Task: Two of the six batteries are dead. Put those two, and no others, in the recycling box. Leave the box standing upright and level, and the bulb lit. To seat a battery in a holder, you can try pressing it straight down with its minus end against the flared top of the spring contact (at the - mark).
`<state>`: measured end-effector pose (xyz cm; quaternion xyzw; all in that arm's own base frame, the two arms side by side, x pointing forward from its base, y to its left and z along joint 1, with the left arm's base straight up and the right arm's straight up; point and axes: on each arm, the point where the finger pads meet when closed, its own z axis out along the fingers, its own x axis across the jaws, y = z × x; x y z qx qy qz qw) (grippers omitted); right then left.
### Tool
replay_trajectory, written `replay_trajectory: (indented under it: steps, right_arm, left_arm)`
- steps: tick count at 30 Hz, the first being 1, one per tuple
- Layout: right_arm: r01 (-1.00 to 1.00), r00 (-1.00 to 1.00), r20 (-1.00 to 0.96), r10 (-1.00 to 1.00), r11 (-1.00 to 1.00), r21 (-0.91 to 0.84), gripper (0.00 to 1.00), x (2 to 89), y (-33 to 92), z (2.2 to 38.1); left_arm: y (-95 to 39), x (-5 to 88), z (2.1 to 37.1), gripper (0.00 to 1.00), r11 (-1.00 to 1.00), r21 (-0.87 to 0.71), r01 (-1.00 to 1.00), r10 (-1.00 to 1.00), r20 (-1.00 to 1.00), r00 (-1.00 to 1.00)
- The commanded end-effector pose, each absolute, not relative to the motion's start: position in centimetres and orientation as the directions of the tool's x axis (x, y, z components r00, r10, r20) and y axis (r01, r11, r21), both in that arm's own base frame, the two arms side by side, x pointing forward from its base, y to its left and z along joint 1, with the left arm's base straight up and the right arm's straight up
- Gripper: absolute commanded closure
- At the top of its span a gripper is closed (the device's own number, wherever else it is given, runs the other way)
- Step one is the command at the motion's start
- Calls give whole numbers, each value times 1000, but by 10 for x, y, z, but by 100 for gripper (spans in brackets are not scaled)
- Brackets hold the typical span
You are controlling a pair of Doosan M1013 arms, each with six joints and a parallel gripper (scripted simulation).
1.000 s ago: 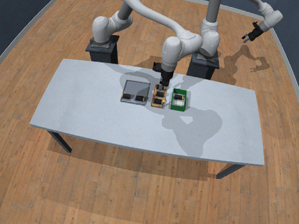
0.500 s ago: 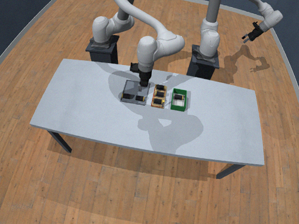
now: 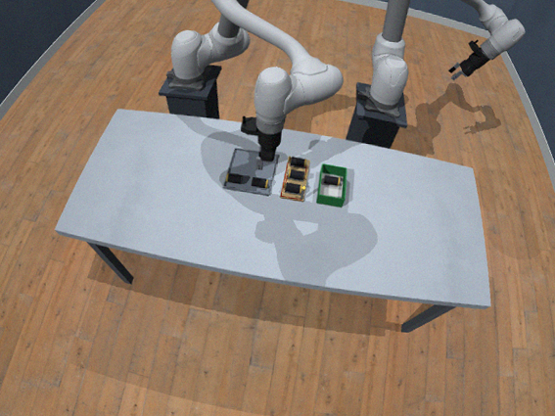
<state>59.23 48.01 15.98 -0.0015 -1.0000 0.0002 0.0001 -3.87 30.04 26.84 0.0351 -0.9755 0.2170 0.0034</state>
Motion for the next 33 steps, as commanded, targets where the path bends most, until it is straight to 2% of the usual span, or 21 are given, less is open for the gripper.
replay_trajectory:
  steps: [1,11,17,33]
  right_arm:
    - [3,-1000,-2,3,1000,2,10,593,481,162]
    - [3,-1000,-2,3,1000,2,10,593,481,157]
    - [3,-1000,-2,3,1000,2,10,593,481,87]
    - [3,-1000,-2,3,1000,2,10,593,481,82]
  left_arm:
    - [301,-39,269,0,904,-422,-70,-67,22,-998]
    - [301,-39,269,0,904,-422,-70,-67,22,-998]
    - [301,-39,269,0,904,-422,-70,-67,22,-998]
    - [301,-39,269,0,904,-422,-70,-67,22,-998]
